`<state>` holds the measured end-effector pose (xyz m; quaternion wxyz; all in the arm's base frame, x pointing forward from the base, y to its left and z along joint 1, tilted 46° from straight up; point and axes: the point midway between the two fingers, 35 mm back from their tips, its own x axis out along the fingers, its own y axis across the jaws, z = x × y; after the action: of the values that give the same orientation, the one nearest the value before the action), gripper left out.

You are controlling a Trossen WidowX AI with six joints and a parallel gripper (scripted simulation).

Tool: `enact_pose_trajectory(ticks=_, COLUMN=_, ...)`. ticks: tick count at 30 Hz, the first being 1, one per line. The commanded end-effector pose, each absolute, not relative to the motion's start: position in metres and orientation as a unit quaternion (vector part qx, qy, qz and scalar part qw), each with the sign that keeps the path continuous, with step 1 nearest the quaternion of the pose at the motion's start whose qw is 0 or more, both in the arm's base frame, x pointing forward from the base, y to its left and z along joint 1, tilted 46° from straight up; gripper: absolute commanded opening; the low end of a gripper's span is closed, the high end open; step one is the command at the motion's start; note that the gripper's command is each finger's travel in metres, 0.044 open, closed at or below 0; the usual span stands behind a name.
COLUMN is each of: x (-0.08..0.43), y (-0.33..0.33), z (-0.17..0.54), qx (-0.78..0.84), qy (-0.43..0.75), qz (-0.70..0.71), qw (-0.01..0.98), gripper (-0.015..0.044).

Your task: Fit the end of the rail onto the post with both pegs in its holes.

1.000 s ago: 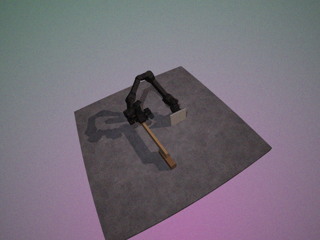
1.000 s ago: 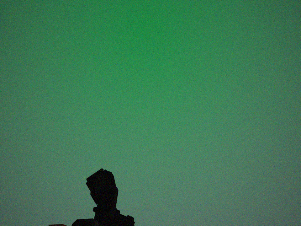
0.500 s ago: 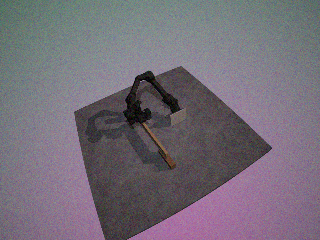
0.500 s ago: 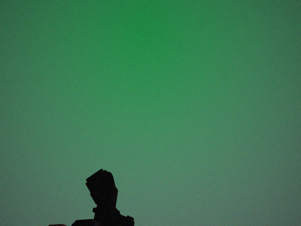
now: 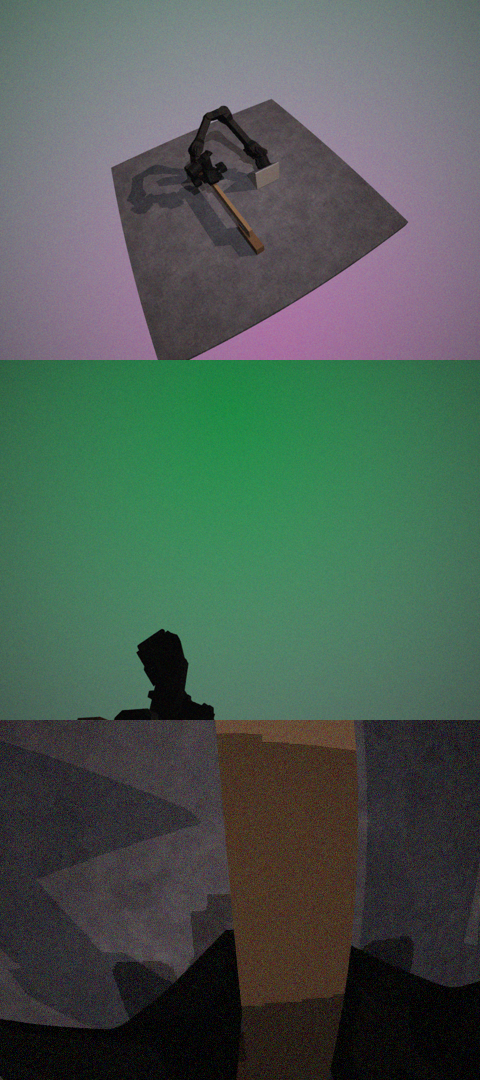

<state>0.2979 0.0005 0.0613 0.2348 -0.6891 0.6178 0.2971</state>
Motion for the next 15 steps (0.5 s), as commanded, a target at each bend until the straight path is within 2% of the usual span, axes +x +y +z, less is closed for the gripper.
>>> enact_pose_trajectory(ticks=1, x=0.2975, y=0.001, z=0.0602, qx=-0.688, qy=0.617, qz=0.299, qw=0.237, gripper=0.0)
enact_pose_trajectory(ticks=15, x=0.2977, y=-0.0003, z=0.0619, qx=-0.688, qy=0.617, qz=0.299, qw=0.237, gripper=0.0)
